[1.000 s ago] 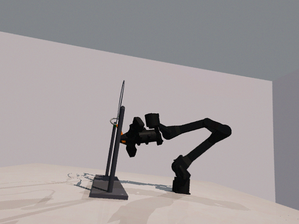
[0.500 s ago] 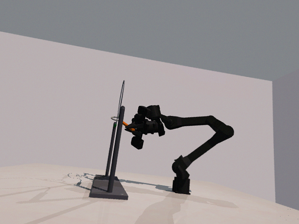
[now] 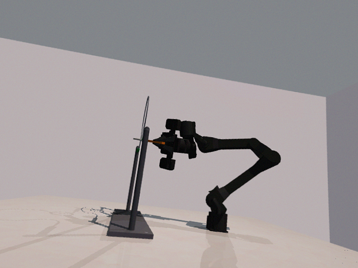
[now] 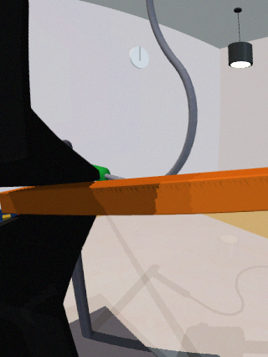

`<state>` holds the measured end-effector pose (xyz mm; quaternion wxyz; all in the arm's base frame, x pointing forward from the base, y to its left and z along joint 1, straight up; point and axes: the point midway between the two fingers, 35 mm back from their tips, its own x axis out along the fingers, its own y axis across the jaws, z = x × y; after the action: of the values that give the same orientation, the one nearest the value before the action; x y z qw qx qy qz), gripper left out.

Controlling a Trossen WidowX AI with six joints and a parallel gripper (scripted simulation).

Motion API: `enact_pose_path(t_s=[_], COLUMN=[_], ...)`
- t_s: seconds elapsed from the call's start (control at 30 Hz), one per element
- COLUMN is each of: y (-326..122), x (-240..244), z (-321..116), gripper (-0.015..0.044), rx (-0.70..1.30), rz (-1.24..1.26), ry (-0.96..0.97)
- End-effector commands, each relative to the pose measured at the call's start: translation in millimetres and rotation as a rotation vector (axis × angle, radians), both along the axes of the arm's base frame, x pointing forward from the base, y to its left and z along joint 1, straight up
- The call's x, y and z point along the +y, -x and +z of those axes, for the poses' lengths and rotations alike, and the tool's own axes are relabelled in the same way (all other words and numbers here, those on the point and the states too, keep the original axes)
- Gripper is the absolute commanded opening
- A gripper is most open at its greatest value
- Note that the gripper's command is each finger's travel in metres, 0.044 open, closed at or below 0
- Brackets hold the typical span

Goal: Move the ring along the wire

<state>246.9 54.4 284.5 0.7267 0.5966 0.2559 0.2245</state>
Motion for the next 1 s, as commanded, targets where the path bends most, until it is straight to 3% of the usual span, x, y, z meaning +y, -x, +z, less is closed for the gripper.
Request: enact_pose_path(t_s=[0.0,0.97], y=[1.6,-6.5], x=[2.7,-9.9], z=[12.2,102.0], gripper=[-0.0150,-0.0150], rx=[0.001,0.092], rz=[0.008,-0.056], ry=[-0.067,-0.639])
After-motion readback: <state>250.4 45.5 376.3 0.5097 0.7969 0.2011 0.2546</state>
